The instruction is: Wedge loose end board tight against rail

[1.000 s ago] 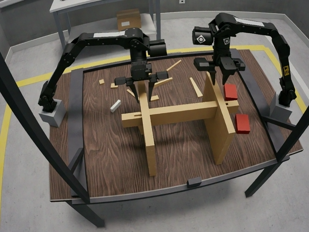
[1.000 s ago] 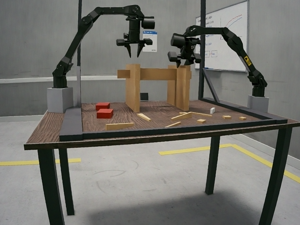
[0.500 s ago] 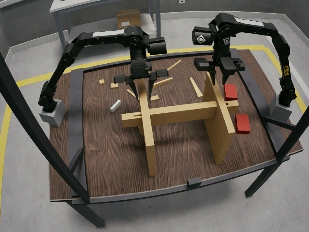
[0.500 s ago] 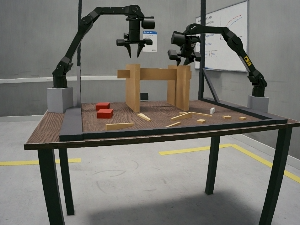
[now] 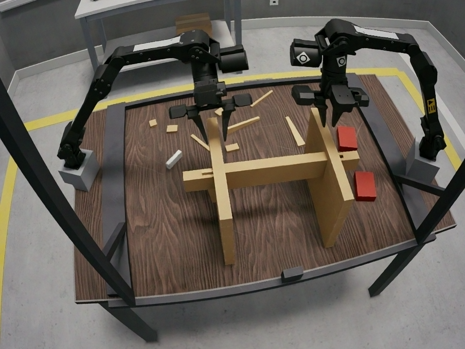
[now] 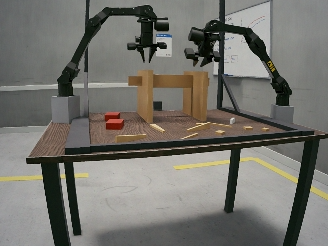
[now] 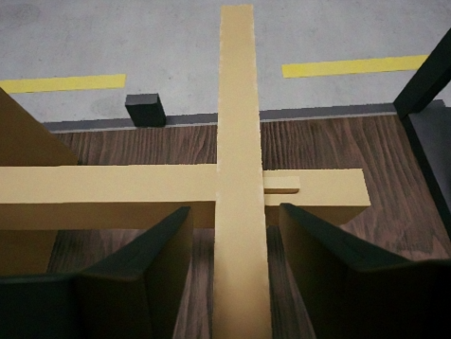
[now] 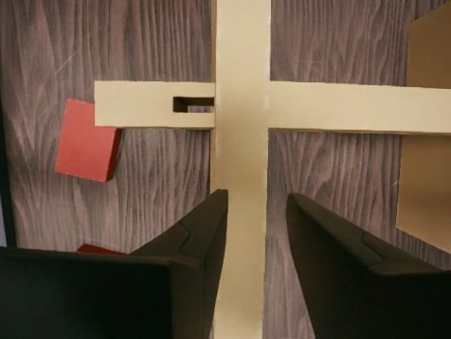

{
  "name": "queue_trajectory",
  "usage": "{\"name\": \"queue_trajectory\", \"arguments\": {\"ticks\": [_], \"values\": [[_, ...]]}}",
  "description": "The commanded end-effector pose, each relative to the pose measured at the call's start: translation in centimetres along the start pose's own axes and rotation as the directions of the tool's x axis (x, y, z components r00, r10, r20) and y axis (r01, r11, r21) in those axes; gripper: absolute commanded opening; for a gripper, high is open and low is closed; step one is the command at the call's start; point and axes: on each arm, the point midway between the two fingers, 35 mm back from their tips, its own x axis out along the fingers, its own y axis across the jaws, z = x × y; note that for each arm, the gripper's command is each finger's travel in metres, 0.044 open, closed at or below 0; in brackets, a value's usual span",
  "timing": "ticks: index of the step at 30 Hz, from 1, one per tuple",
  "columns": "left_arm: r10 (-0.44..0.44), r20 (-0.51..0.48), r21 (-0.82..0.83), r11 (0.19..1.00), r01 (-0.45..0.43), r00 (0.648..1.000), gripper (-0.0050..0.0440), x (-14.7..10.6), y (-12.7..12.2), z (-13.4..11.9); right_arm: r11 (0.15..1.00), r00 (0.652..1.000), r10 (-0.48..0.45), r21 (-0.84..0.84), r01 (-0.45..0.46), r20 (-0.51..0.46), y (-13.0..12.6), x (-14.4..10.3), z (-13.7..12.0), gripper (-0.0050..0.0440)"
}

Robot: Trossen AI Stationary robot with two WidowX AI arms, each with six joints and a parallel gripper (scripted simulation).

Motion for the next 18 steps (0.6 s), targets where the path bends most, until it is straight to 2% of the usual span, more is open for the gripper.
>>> {"name": "queue_trajectory", "arguments": {"ticks": [1,7,13,18], "values": [[0.027,-0.005,0.016,1.000,-0.027,1.000,0.0180,-0.9,-0.5,1.1,0.998,0.998,-0.059,0.006,0.059,-0.012,0.2,-1.7,0.2,0.0100],[0.085,-0.025,0.018,0.996,-0.085,0.996,0.0180,-1.6,-0.9,2.1,0.987,0.990,-0.137,0.082,0.139,-0.036,-0.1,-2.4,-0.6,0.0100],[0.163,-0.050,0.008,0.987,-0.163,0.985,0.0180,-2.0,-1.1,2.8,0.950,0.966,-0.247,0.181,0.256,-0.069,-0.6,-3.5,-1.6,0.0100],[0.184,-0.057,0.001,0.983,-0.185,0.981,0.0180,-2.1,-1.1,2.9,0.936,0.959,-0.272,0.210,0.282,-0.079,-0.8,-3.6,-1.9,0.0100]]}}
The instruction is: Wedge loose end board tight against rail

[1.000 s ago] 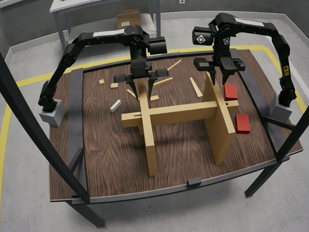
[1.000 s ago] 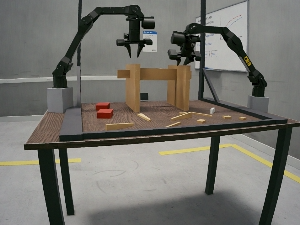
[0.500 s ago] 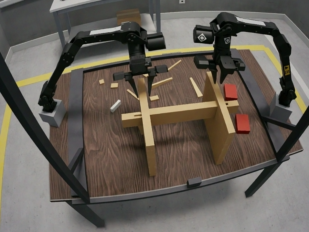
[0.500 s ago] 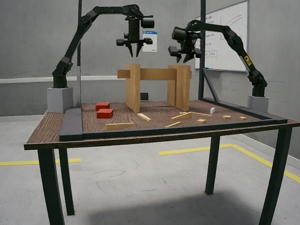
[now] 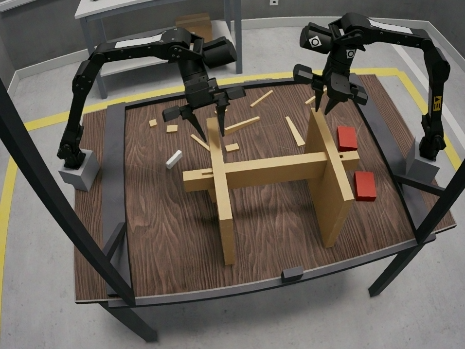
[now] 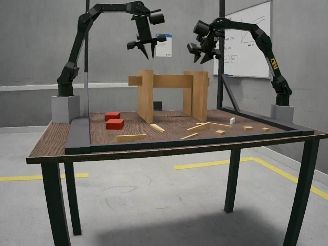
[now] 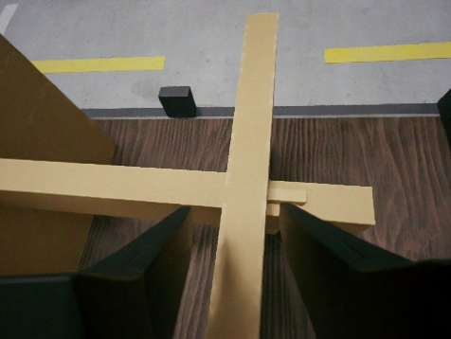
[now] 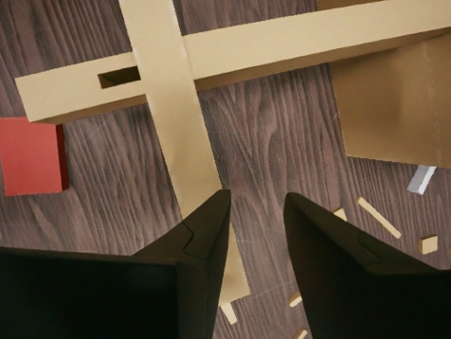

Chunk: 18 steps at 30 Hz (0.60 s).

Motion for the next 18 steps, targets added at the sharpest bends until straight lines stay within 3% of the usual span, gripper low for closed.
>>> {"name": "queue_trajectory", "arguments": {"ticks": [1,10,13,18], "values": [[0.055,0.007,0.016,0.998,-0.055,0.998,0.0180,-1.5,-0.4,1.3,0.998,0.998,-0.065,0.020,0.065,-0.003,-0.2,-1.4,0.0,0.0100],[0.051,0.006,0.012,0.999,-0.051,0.999,0.0180,-1.5,-0.6,1.2,0.997,0.998,-0.067,0.029,0.067,-0.004,-0.1,-1.5,-0.1,0.0100],[0.031,-0.003,-0.003,0.999,-0.031,0.999,0.0180,-0.6,-0.5,0.5,0.998,0.999,-0.040,0.037,0.040,-0.008,-0.1,-0.4,-0.4,0.0100],[0.070,-0.006,-0.005,0.998,-0.070,0.998,0.0180,-1.4,-1.0,1.2,0.986,0.999,-0.050,0.160,0.051,-0.012,-1.2,-0.1,-1.9,0.0100]]}}
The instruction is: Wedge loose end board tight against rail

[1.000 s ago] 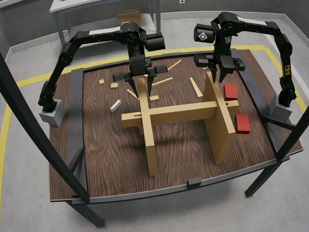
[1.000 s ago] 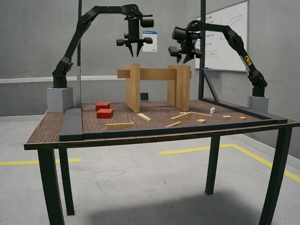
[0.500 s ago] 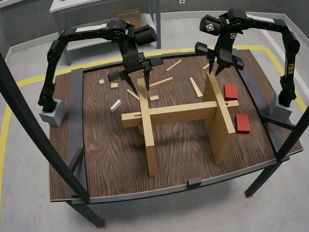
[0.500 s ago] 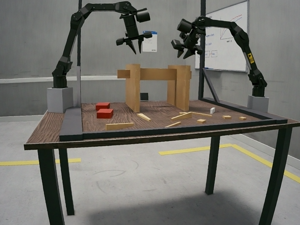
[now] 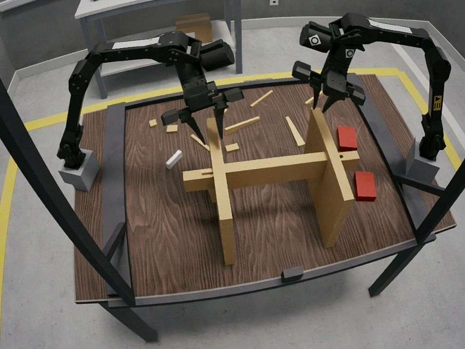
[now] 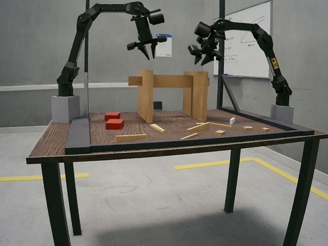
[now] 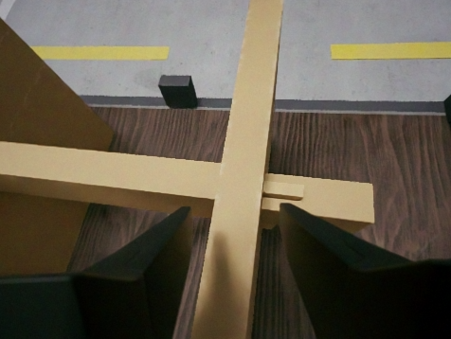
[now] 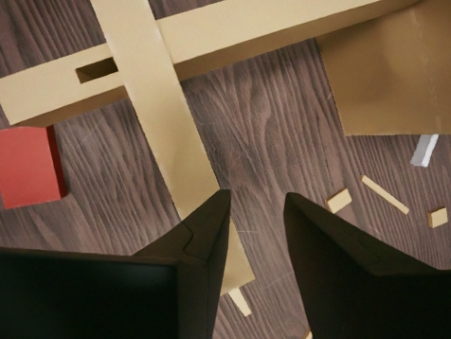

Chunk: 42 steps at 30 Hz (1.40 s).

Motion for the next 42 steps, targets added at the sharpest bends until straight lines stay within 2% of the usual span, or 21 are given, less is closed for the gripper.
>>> {"name": "queue_trajectory", "arguments": {"ticks": [1,4,8,13,15,18,21,25,30,32,37,42], "values": [[0.072,0.019,0.027,0.997,-0.072,0.997,0.0180,-2.2,-0.6,2.0,0.993,1.000,-0.022,0.112,0.021,0.002,-1.2,-0.1,-1.1,0.0100],[0.126,0.016,0.012,0.992,-0.126,0.992,0.0180,-2.7,-0.9,2.4,0.951,1.000,-0.015,0.310,0.017,-0.009,-2.1,0.5,-3.5,0.0100],[0.228,0.020,-0.024,0.974,-0.227,0.974,0.0180,-3.7,-1.6,3.2,0.851,1.000,-0.010,0.524,0.017,-0.016,-3.0,1.1,-6.1,0.0100],[0.356,0.045,-0.076,0.933,-0.352,0.933,0.0180,-5.0,-2.4,4.1,0.753,1.000,-0.016,0.657,0.028,-0.023,-3.8,1.5,-8.3,0.0100],[0.356,0.045,-0.076,0.933,-0.352,0.933,0.0180,-5.0,-2.4,4.1,0.753,1.000,-0.016,0.657,0.028,-0.023,-3.8,1.5,-8.3,0.0100],[0.427,0.067,-0.117,0.901,-0.418,0.902,0.0180,-5.9,-3.1,4.4,0.668,1.000,-0.004,0.744,0.025,-0.029,-3.9,2.0,-9.9,0.0100],[0.496,0.096,-0.161,0.863,-0.478,0.863,0.0180,-6.8,-3.9,4.8,0.537,0.999,-0.005,0.843,0.033,-0.036,-4.4,2.5,-12.3,0.0100],[0.581,0.140,-0.231,0.807,-0.544,0.802,0.0180,-8.0,-5.1,5.1,0.297,0.999,0.004,0.954,0.037,-0.040,-4.6,3.2,-15.7,0.0100],[0.674,0.201,-0.333,0.729,-0.598,0.710,0.0180,-9.5,-6.7,5.3,-0.005,0.999,0.006,0.999,0.044,-0.044,-4.7,3.8,-19.9,0.0100],[0.674,0.201,-0.333,0.729,-0.598,0.710,0.0180,-9.5,-6.7,5.3,-0.005,0.999,0.006,0.999,0.044,-0.044,-4.7,3.8,-19.9,0.0100],[0.751,0.269,-0.446,0.652,-0.614,0.603,0.0180,-11.1,-8.5,5.1,-0.305,0.999,0.008,0.951,0.047,-0.047,-4.3,4.5,-24.1,0.0100],[0.810,0.335,-0.564,0.582,-0.586,0.481,0.0180,-12.7,-10.6,4.5,-0.584,0.999,0.015,0.810,0.046,-0.046,-3.3,5.2,-28.6,0.0100]]}}
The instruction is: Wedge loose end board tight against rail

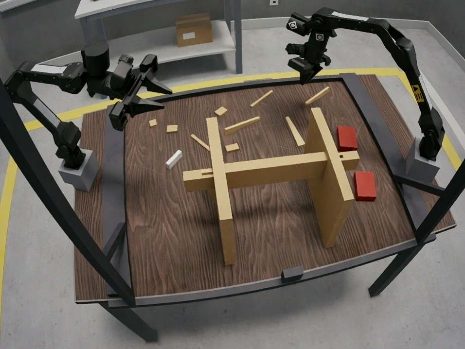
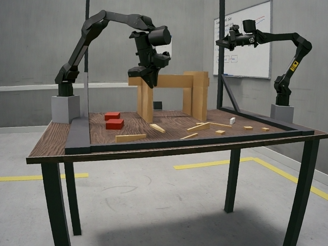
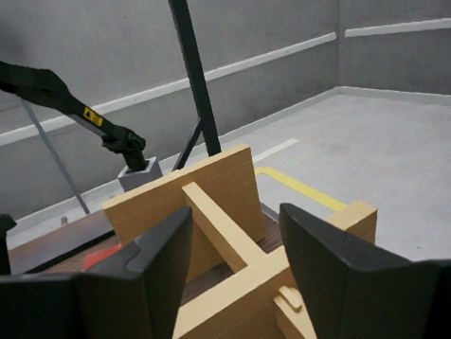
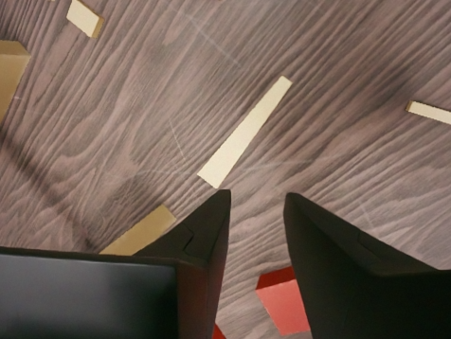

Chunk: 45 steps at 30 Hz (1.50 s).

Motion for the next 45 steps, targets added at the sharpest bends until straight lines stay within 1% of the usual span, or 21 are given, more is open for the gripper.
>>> {"name": "queue_trajectory", "arguments": {"ticks": [1,5,7,11,13,14,15,16,20,22,24,28,30,33,35,36,38,39,43,44,45], "values": [[0.069,0.129,-0.089,0.994,-0.058,0.989,0.0180,-2.4,-0.1,0.9,0.978,1.000,0.004,0.211,-0.007,0.017,-2.8,0.0,1.4,0.0100],[0.114,0.210,-0.167,0.983,-0.079,0.971,0.0180,-4.0,0.0,1.2,0.897,1.000,0.006,0.443,-0.014,0.018,-6.3,0.6,2.1,0.0100],[0.114,0.210,-0.167,0.983,-0.079,0.971,0.0180,-4.0,0.0,1.2,0.897,1.000,0.006,0.443,-0.014,0.018,-6.3,0.6,2.1,0.0100],[0.128,0.238,-0.196,0.977,-0.082,0.963,0.0180,-4.5,0.1,1.3,0.763,1.000,0.009,0.646,-0.019,0.018,-9.7,1.2,2.4,0.0100],[0.124,0.232,-0.190,0.978,-0.080,0.965,0.0180,-4.2,0.1,1.4,0.676,1.000,0.009,0.737,-0.020,0.019,-11.7,1.7,2.5,0.0100],[0.120,0.207,-0.185,0.979,-0.082,0.971,0.0180,-3.9,0.1,0.6,0.629,1.000,0.012,0.777,-0.022,0.019,-12.5,1.8,2.4,0.0100],[0.115,0.216,-0.177,0.981,-0.077,0.970,0.0180,-4.3,-0.1,0.7,0.579,1.000,0.013,0.815,-0.023,0.018,-13.4,2.0,2.4,0.0100],[0.115,0.193,-0.181,0.980,-0.080,0.974,0.0180,-3.8,0.0,0.0,0.526,1.000,0.016,0.850,-0.023,0.017,-14.3,2.2,2.3,0.0100],[0.117,0.202,-0.184,0.980,-0.080,0.972,0.0180,-3.8,0.1,0.4,0.302,1.000,0.023,0.953,-0.026,0.020,-17.9,2.8,2.0,0.0100],[0.119,0.211,-0.184,0.980,-0.080,0.970,0.0180,-4.0,0.1,0.7,0.182,0.999,0.027,0.983,-0.027,0.023,-19.6,3.1,1.8,0.0100],[0.119,0.211,-0.184,0.980,-0.080,0.970,0.0180,-4.0,0.1,0.7,0.182,0.999,0.027,0.983,-0.027,0.023,-19.6,3.1,1.8,0.0100],[0.117,0.210,-0.184,0.980,-0.079,0.971,0.0180,-4.0,0.1,0.7,-0.061,0.999,0.035,0.998,-0.025,0.027,-23.0,3.8,1.1,0.0100],[0.117,0.210,-0.184,0.980,-0.079,0.971,0.0180,-4.0,0.1,0.7,-0.159,0.999,0.040,0.987,-0.022,0.028,-24.4,4.1,0.7,0.0100],[0.117,0.210,-0.184,0.980,-0.079,0.971,0.0180,-4.0,0.1,0.7,-0.207,0.999,0.043,0.978,-0.023,0.033,-24.9,4.1,0.6,0.0100],[0.117,0.210,-0.184,0.980,-0.079,0.971,0.0180,-4.0,0.1,0.7,-0.171,0.998,0.038,0.985,-0.034,0.041,-24.3,3.6,0.9,0.0100],[0.117,0.210,-0.184,0.980,-0.079,0.971,0.0180,-4.0,0.1,0.7,-0.168,0.999,0.038,0.985,-0.028,0.035,-24.5,4.0,0.7,0.0100],[0.117,0.210,-0.184,0.980,-0.079,0.971,0.0180,-4.0,0.1,0.7,-0.171,0.999,0.040,0.985,-0.021,0.028,-24.5,4.3,0.7,0.0100],[0.117,0.210,-0.184,0.980,-0.079,0.971,0.0180,-4.0,0.1,0.7,-0.164,0.998,0.033,0.986,-0.040,0.046,-24.3,3.6,1.0,0.0100],[0.117,0.210,-0.184,0.980,-0.079,0.971,0.0180,-4.0,0.1,0.7,-0.167,0.999,0.031,0.985,-0.035,0.041,-24.4,3.6,0.8,0.0100],[0.117,0.210,-0.184,0.980,-0.079,0.971,0.0180,-4.0,0.1,0.7,-0.170,0.998,0.027,0.984,-0.045,0.050,-24.4,2.9,0.7,0.0100],[0.117,0.210,-0.184,0.980,-0.079,0.971,0.0180,-4.0,0.1,0.7,-0.170,0.998,0.027,0.984,-0.045,0.050,-24.4,2.9,0.7,0.0100]]}}
